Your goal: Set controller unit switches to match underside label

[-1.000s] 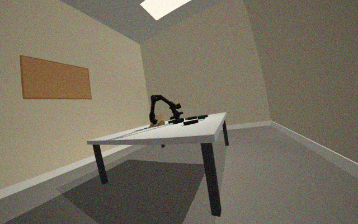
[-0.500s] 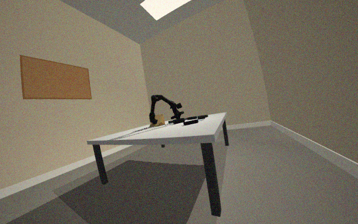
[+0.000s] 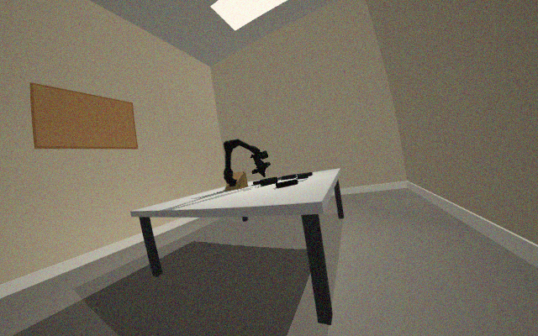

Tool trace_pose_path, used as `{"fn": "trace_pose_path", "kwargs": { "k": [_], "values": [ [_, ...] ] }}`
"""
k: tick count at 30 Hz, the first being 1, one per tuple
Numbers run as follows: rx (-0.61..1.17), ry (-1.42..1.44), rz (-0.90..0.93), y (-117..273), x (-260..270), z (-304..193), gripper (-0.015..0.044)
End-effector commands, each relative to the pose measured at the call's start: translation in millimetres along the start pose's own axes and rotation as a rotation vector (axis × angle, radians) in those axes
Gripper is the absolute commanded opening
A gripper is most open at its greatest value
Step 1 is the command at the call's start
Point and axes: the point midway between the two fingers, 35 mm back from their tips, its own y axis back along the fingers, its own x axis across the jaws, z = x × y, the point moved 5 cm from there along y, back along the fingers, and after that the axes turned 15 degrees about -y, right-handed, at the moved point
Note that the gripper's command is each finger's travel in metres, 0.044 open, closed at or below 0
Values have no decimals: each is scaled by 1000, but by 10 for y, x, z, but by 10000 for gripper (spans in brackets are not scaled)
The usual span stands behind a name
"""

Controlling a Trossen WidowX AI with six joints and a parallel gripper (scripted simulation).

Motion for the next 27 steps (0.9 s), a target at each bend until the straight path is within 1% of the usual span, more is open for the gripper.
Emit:
{"fn": "trace_pose_path", "kwargs": {
  "k": [1,7,21,23,27],
  "values": [
    [37,-123,-11,-58,-145,124,0],
    [90,-317,-33,-157,-358,306,0],
    [89,-329,-27,-137,-387,323,0],
    [93,-329,-11,-126,-429,276,0],
    [112,-332,83,-68,-665,-26,0]
  ]
}}
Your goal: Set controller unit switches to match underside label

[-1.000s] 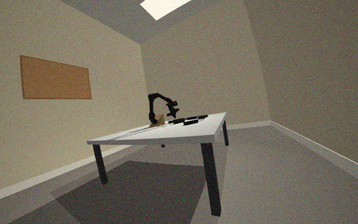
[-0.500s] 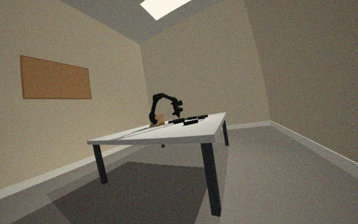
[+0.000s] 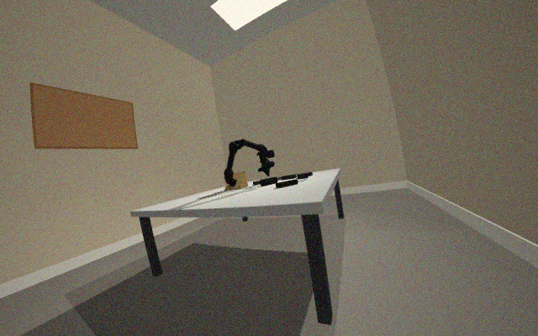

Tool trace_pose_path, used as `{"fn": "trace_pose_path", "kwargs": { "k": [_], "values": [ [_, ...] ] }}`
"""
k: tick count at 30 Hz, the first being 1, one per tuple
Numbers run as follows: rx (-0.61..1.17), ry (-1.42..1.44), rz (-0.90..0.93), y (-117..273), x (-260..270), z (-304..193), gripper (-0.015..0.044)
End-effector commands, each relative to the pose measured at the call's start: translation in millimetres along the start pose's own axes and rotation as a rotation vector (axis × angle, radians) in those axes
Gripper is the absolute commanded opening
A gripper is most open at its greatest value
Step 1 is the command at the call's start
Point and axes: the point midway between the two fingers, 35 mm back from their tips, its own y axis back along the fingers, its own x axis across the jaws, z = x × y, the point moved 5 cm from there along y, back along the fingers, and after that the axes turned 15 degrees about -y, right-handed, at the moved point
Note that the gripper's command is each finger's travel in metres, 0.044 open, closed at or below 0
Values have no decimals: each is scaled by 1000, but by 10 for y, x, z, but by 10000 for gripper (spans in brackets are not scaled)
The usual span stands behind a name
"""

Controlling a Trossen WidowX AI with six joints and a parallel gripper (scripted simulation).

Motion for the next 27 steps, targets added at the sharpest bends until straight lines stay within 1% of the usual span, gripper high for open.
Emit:
{"fn": "trace_pose_path", "kwargs": {
  "k": [1,8,14,27],
  "values": [
    [20,-14,79,36,-313,-206,0],
    [56,-17,228,85,-762,-671,0],
    [57,-17,232,76,-770,-684,0],
    [57,-18,231,-124,-727,-691,0]
  ]
}}
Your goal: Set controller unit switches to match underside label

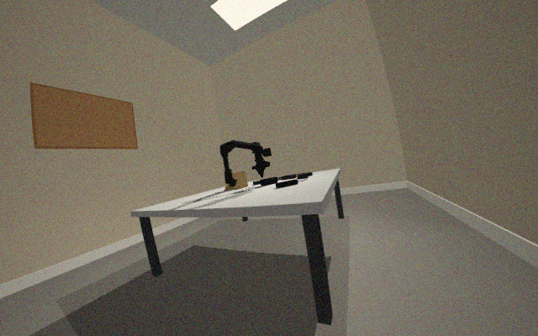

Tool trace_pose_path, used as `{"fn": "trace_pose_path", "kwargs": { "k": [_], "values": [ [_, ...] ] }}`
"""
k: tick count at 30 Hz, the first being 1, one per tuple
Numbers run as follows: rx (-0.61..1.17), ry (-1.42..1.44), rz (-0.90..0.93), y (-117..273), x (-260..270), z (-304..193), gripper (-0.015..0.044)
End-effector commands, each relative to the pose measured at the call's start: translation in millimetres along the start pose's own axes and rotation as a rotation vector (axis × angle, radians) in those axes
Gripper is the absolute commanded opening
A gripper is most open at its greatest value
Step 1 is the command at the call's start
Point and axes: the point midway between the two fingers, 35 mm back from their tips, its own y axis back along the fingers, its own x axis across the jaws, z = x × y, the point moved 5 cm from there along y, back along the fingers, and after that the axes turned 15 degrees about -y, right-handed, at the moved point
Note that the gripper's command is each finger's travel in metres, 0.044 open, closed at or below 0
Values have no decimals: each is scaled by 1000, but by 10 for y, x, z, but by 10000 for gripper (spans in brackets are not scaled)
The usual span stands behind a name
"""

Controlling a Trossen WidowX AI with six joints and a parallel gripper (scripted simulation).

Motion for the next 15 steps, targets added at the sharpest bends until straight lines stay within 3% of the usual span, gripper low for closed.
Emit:
{"fn": "trace_pose_path", "kwargs": {
  "k": [1,15],
  "values": [
    [2,4,-4,-65,-9,-7,0],
    [3,3,-5,-259,-8,-15,0]
  ]
}}
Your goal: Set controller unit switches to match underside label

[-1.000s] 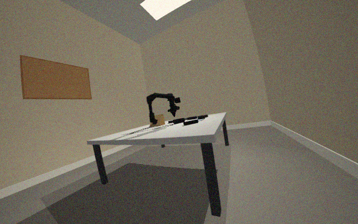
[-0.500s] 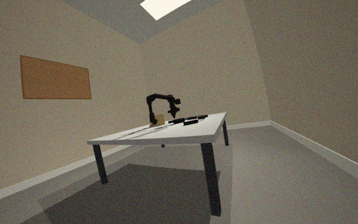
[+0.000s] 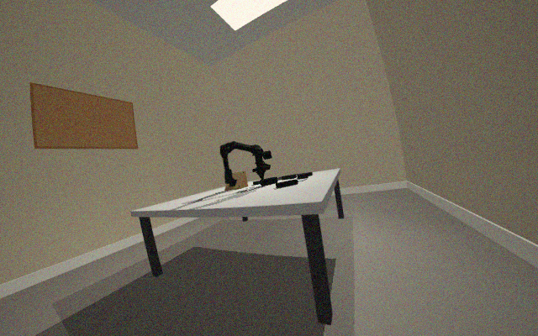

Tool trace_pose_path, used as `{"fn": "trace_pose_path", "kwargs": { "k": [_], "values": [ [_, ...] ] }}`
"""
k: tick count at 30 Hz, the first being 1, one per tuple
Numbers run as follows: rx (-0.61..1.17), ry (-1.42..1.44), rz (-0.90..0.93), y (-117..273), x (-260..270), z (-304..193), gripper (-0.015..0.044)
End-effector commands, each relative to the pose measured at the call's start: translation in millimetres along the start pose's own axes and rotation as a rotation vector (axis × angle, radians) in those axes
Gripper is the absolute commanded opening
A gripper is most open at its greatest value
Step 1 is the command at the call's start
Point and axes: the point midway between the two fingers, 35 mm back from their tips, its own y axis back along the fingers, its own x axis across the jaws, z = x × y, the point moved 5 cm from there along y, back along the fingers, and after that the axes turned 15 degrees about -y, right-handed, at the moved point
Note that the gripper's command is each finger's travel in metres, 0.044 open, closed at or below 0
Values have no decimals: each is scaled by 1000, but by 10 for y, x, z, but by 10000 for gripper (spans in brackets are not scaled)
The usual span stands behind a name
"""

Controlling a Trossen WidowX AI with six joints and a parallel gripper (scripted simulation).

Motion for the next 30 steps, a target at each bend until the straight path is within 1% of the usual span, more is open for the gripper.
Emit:
{"fn": "trace_pose_path", "kwargs": {
  "k": [1,11,13,16,21,30],
  "values": [
    [3,4,-4,-61,-7,-8,0],
    [3,4,-4,-67,-7,-9,0],
    [2,1,0,35,-2,-1,0],
    [2,4,-2,356,-4,-4,0],
    [2,4,-3,381,-2,6,0],
    [0,4,-2,384,147,551,0]
  ]
}}
